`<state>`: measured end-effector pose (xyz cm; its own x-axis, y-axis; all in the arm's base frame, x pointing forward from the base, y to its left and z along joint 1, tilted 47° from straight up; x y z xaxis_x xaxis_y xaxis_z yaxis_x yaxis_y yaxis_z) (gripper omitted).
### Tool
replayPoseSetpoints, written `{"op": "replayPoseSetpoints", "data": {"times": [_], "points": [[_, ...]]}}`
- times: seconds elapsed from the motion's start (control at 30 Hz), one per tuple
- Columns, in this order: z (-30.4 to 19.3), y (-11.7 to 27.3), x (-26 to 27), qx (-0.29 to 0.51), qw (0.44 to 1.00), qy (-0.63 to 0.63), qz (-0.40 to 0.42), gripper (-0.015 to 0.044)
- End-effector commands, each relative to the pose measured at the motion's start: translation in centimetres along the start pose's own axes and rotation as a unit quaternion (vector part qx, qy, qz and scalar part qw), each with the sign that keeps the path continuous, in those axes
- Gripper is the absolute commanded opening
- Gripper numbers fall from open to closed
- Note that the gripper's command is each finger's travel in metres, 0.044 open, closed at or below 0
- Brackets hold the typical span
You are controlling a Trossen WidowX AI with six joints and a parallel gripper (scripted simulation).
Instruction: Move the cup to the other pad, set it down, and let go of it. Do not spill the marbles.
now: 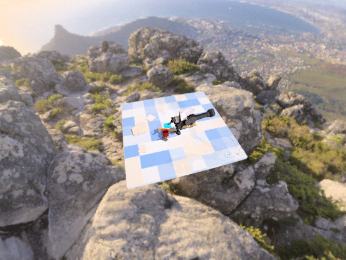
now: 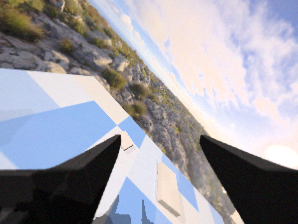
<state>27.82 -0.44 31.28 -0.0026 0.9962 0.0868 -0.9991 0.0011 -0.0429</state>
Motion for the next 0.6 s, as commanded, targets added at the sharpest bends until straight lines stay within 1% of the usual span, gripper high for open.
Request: {"op": "replayPoseSetpoints", "data": {"times": [0.0,0.07,0.17,0.27,0.3,0.43,0.57], "points": [[-0.2,-0.2,0.0,0.007,1.000,-0.003,0.001,0.0374],[-1.8,-1.3,-0.4,0.065,0.997,-0.030,0.007,0.0321],[-5.6,-3.3,-1.3,0.196,0.975,-0.104,0.009,0.0242],[-9.3,-4.2,-2.2,0.319,0.928,-0.194,-0.003,0.0164],[-10.4,-4.4,-2.6,0.357,0.906,-0.227,-0.010,0.0148],[-14.4,-4.3,-3.8,0.482,0.797,-0.360,-0.054,0.0148],[-17.2,-3.6,-4.8,0.574,0.648,-0.488,-0.111,0.0148]]}}
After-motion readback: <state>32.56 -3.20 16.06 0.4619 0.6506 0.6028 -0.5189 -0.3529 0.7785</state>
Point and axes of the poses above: the point midway between the two fingers, 35 mm back from their tips, its own y axis back along the fingers, its own x axis across the jaws, z = x × y, the point moved 4 cm from there along y, back along the fingers, and after that the axes turned 5 degrees about -y, right-handed, at the moved point
